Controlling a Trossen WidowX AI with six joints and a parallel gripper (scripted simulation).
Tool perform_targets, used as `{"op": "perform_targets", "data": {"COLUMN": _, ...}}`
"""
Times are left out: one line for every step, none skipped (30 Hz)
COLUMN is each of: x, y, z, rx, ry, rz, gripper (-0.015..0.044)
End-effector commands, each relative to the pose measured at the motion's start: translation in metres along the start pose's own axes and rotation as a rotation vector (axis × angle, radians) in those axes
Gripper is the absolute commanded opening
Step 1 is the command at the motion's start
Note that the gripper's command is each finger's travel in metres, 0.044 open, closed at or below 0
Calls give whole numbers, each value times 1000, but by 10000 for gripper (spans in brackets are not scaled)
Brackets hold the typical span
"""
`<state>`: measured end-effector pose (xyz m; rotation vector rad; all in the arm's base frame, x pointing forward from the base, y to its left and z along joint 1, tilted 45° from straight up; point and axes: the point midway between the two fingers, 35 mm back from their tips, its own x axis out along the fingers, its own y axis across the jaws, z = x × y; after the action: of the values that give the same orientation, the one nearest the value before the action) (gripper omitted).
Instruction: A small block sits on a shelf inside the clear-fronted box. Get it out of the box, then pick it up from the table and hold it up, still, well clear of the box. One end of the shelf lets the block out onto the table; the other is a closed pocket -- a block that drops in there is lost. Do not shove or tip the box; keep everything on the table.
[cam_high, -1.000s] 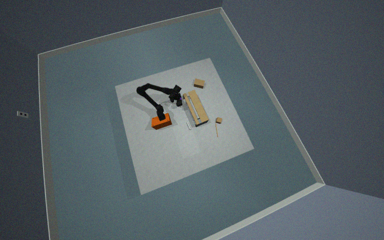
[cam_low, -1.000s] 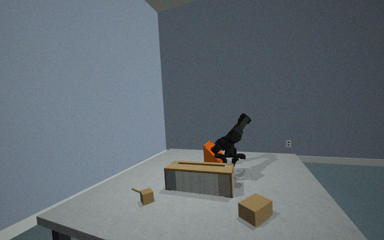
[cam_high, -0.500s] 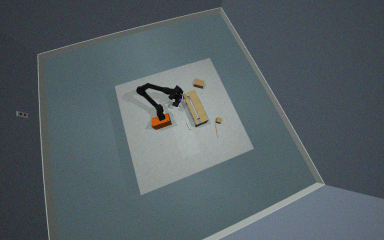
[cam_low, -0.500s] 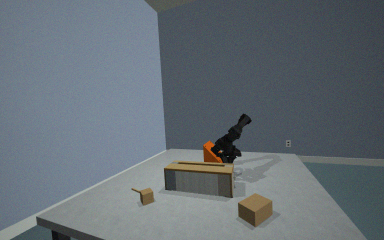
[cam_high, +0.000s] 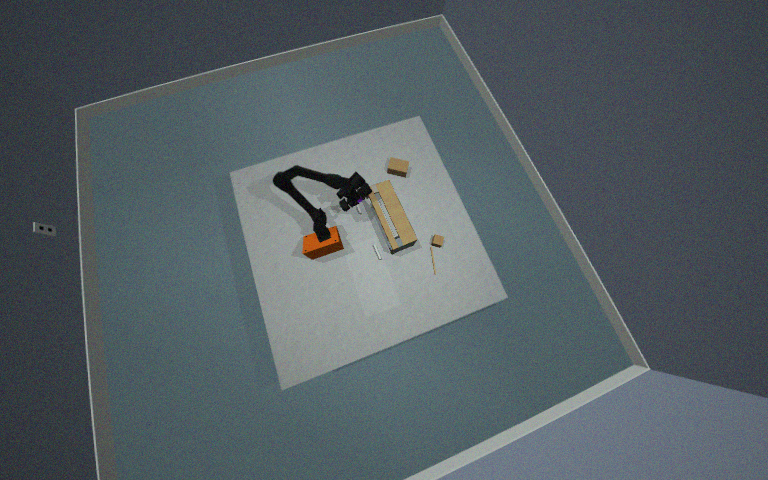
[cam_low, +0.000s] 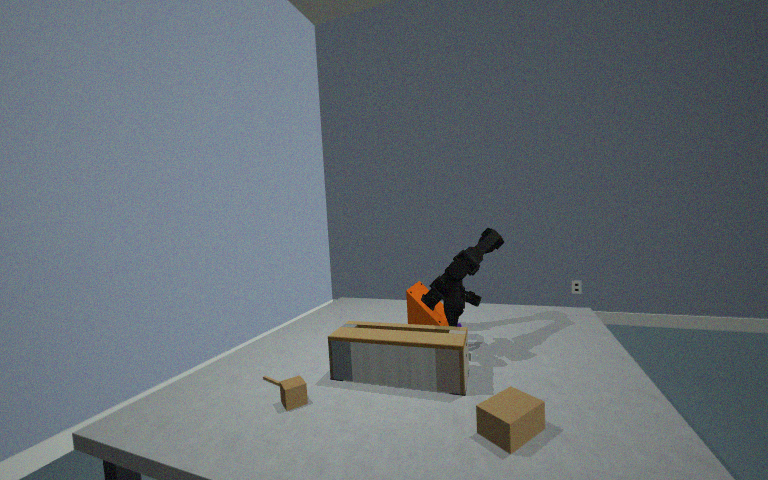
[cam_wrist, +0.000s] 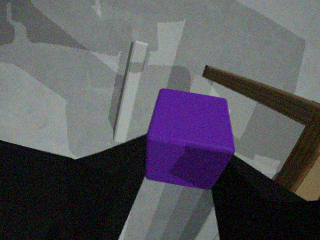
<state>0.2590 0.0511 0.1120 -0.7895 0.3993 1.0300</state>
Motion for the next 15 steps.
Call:
{"op": "perform_targets", "data": {"x": -4, "y": 0, "z": -2, "rx": 194, "ry": -7, "rz": 4, "gripper": 0}}
{"op": "perform_targets", "data": {"x": -4, "y": 0, "z": -2, "rx": 236, "ry": -8, "rz": 5, "gripper": 0}}
{"op": "perform_targets", "data": {"x": -5, "y": 0, "z": -2, "rx": 278, "ry": -9, "rz": 6, "gripper": 0}}
{"op": "perform_targets", "data": {"x": -6, "y": 0, "z": -3, "rx": 319, "ry": -10, "rz": 8, "gripper": 0}}
{"op": "perform_targets", "data": {"x": -6, "y": 0, "z": -3, "rx": 361, "ry": -11, "rz": 9, "gripper": 0}}
{"op": "perform_targets", "data": {"x": -7, "y": 0, "z": -3, "rx": 403, "ry": -12, "rz": 10, "gripper": 0}}
{"op": "perform_targets", "data": {"x": -8, "y": 0, "z": -4, "rx": 444, "ry": -13, "rz": 11, "gripper": 0}}
{"op": "perform_targets", "data": {"x": -9, "y": 0, "z": -4, "rx": 486, "ry": -14, "rz": 13, "gripper": 0}}
{"op": "perform_targets", "data": {"x": -9, "y": 1, "z": -5, "rx": 528, "ry": -15, "rz": 14, "gripper": 0}}
{"op": "perform_targets", "data": {"x": -10, "y": 1, "z": -5, "rx": 569, "ry": -15, "rz": 15, "gripper": 0}}
{"op": "perform_targets", "data": {"x": -11, "y": 1, "z": -5, "rx": 611, "ry": -16, "rz": 17, "gripper": 0}}
{"op": "perform_targets", "data": {"x": -11, "y": 1, "z": -5, "rx": 653, "ry": -17, "rz": 18, "gripper": 0}}
{"op": "perform_targets", "data": {"x": -12, "y": 1, "z": -6, "rx": 694, "ry": -18, "rz": 20, "gripper": 0}}
{"op": "perform_targets", "data": {"x": -13, "y": 1, "z": -6, "rx": 736, "ry": -19, "rz": 21, "gripper": 0}}
{"op": "perform_targets", "data": {"x": -14, "y": 1, "z": -6, "rx": 778, "ry": -20, "rz": 22, "gripper": 0}}
